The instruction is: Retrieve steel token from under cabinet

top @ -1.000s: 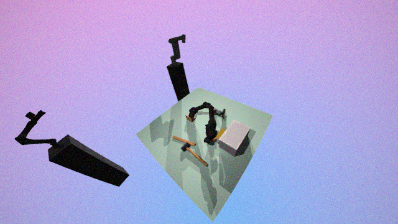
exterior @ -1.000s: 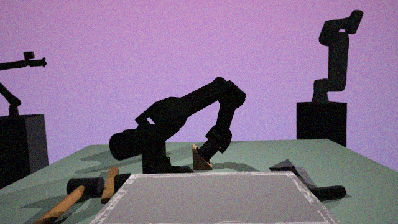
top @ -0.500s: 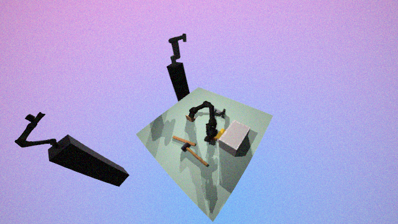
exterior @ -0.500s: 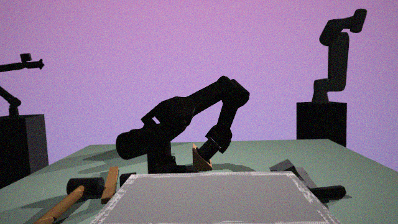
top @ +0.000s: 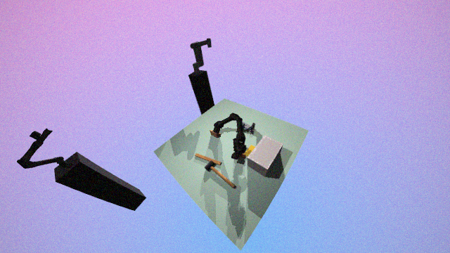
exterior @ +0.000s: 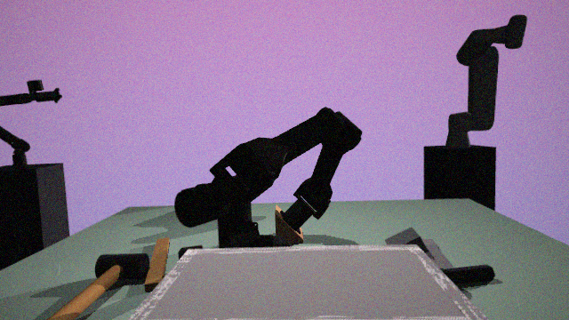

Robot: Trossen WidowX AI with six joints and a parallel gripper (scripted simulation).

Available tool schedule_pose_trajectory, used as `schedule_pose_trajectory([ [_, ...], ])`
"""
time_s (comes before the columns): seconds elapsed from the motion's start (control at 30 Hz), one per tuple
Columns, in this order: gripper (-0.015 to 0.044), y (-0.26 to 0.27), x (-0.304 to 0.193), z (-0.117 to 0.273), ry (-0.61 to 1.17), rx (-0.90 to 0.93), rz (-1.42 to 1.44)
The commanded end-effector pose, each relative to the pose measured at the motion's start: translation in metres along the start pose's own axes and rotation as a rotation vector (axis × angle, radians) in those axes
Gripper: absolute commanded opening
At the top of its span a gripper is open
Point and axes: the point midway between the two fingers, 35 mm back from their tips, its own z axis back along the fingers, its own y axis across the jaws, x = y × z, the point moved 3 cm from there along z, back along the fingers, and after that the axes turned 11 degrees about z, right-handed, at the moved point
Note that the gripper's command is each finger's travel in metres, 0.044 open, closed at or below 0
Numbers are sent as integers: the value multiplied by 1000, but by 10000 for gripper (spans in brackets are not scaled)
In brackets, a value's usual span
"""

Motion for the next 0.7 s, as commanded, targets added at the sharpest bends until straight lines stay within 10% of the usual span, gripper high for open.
schedule_pose_trajectory([
  [0.0,0,7,4,-1,-2,5,8],
  [0.67,0,27,8,-1,-2,6,7],
])
